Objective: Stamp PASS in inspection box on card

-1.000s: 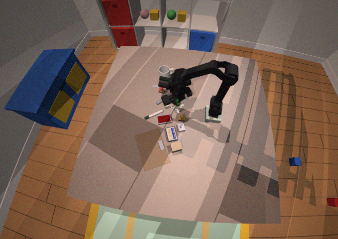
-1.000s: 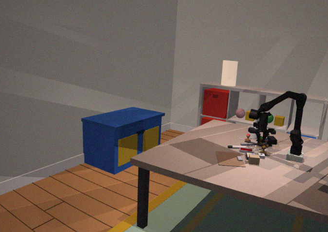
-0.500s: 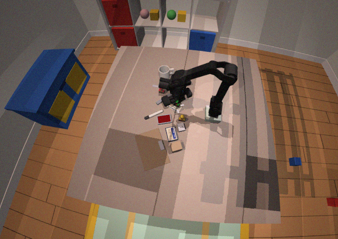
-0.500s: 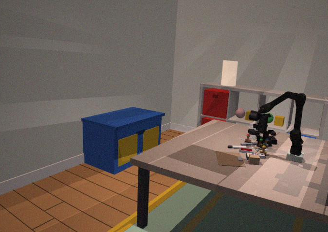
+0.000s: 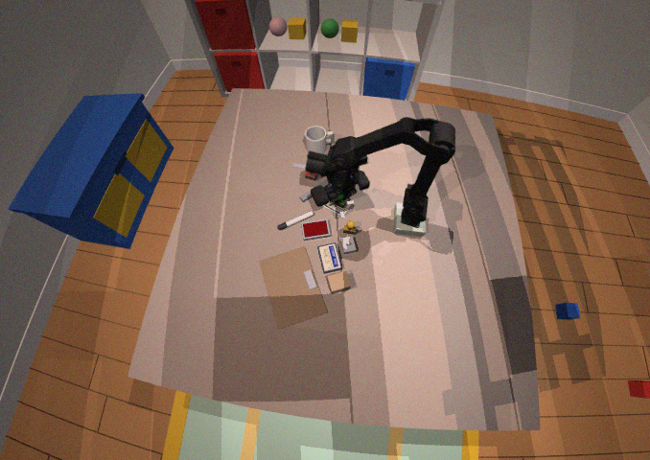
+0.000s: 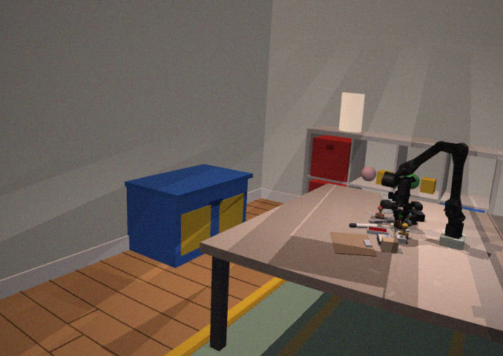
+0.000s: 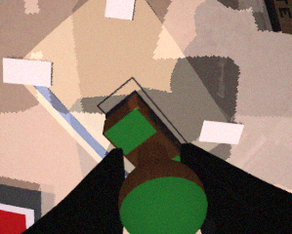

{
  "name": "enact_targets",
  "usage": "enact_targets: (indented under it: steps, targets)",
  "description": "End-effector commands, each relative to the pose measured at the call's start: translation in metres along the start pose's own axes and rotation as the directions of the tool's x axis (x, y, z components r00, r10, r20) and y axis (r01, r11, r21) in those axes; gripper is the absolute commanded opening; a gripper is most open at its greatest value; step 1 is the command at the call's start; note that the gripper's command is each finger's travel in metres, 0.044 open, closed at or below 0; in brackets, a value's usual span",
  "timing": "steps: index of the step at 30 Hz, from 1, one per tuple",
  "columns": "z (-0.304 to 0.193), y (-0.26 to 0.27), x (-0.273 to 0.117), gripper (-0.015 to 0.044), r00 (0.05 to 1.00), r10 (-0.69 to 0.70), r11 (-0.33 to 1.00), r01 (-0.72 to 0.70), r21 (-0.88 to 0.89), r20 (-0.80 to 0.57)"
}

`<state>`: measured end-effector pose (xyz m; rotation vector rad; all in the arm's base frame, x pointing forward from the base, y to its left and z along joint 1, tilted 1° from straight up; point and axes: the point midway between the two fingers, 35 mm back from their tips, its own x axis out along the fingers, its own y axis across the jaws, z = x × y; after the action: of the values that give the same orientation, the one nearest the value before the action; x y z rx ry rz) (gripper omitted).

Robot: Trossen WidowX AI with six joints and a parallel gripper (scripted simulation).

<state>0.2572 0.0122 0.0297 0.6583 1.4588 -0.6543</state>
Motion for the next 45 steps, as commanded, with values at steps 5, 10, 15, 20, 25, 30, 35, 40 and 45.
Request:
enact_targets:
  steps: [5, 10, 15, 20, 25, 30, 35, 40, 45]
  targets:
    - [-0.0004, 0.0000, 0.0043, 0.0000, 1.000, 0.003, 1.000, -0.003, 0.003, 0.000]
    - [-0.0004, 0.0000, 0.0048, 0.0000, 1.000, 0.003, 1.000, -0.003, 0.003, 0.000]
    - [-0.0004, 0.0000, 0.0059, 0.0000, 1.000, 0.003, 1.000, -0.003, 0.003, 0.000]
    - [-0.0004, 0.0000, 0.0069, 0.0000, 1.000, 0.003, 1.000, -0.003, 0.003, 0.000]
    - [-0.0004, 0.0000, 0.0079, 0.0000, 1.000, 0.003, 1.000, -0.003, 0.003, 0.000]
    - [-0.0004, 0.0000, 0.0087, 0.0000, 1.000, 0.003, 1.000, -0.003, 0.003, 0.000]
    - [-0.0004, 0.0000, 0.0087, 0.0000, 1.000, 0.003, 1.000, -0.003, 0.003, 0.000]
    - [-0.0004, 0.0000, 0.0087, 0.0000, 1.000, 0.003, 1.000, -0.003, 0.003, 0.000]
    - [-0.0004, 0.0000, 0.0089, 0.0000, 1.000, 0.003, 1.000, -0.003, 0.003, 0.000]
